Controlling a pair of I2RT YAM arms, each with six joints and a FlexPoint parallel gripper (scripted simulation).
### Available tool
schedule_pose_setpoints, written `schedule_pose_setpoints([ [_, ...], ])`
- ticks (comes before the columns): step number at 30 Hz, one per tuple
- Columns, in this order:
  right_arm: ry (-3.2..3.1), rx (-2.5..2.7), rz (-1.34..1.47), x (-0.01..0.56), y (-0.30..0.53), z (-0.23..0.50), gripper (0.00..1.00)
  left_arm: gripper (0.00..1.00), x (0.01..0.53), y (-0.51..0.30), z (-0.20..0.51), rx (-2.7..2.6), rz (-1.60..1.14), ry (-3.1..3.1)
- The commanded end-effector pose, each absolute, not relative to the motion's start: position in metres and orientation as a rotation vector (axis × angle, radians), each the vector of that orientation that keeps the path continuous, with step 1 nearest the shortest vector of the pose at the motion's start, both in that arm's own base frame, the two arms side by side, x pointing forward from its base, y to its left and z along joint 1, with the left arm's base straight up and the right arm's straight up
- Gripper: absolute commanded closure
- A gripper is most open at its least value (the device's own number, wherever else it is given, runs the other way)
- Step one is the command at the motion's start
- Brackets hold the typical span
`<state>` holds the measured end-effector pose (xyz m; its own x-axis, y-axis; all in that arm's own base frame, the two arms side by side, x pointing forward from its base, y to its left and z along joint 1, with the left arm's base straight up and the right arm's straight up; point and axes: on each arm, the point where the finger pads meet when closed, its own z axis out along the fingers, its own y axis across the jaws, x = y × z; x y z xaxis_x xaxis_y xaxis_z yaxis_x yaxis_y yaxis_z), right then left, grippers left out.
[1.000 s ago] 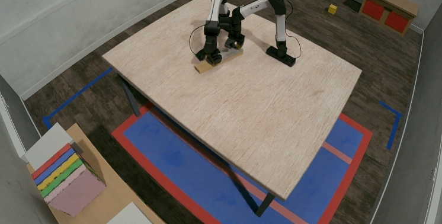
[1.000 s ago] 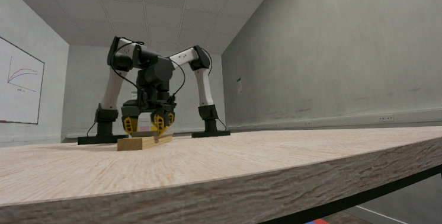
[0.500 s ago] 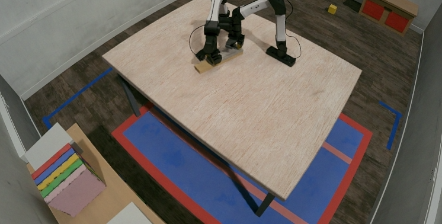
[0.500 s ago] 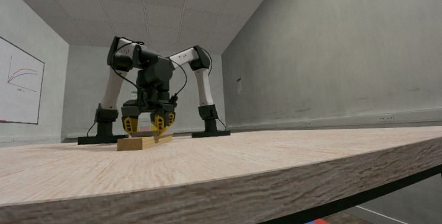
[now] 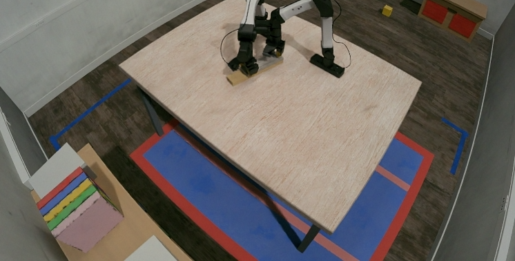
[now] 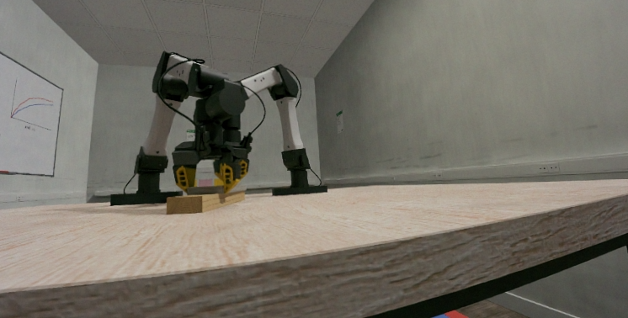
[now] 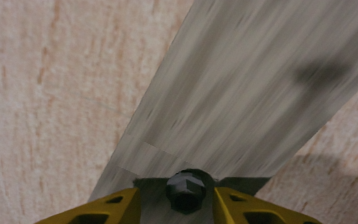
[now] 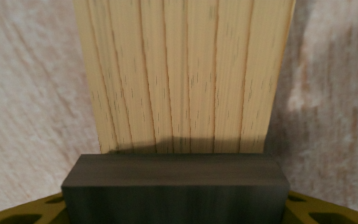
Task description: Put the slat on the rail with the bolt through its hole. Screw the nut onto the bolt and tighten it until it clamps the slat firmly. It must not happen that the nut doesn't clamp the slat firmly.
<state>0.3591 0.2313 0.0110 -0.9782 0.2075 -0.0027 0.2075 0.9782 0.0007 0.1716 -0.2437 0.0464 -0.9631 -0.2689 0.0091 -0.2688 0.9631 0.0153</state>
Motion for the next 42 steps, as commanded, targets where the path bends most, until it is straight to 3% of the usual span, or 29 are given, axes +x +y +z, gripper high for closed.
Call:
schedule_pose_setpoints([
  [1, 3.103, 0.328, 0.021, 0.3629, 0.2333, 0.0180, 0.33, 0.64, 0.1748, -0.2490, 0.0521, 0.425, 0.015, -3.119],
  [42, 3.103, 0.328, 0.021, 0.3629, 0.2333, 0.0180, 0.33, 0.64, 0.1750, -0.2493, 0.0421, 0.425, 0.015, -3.119],
])
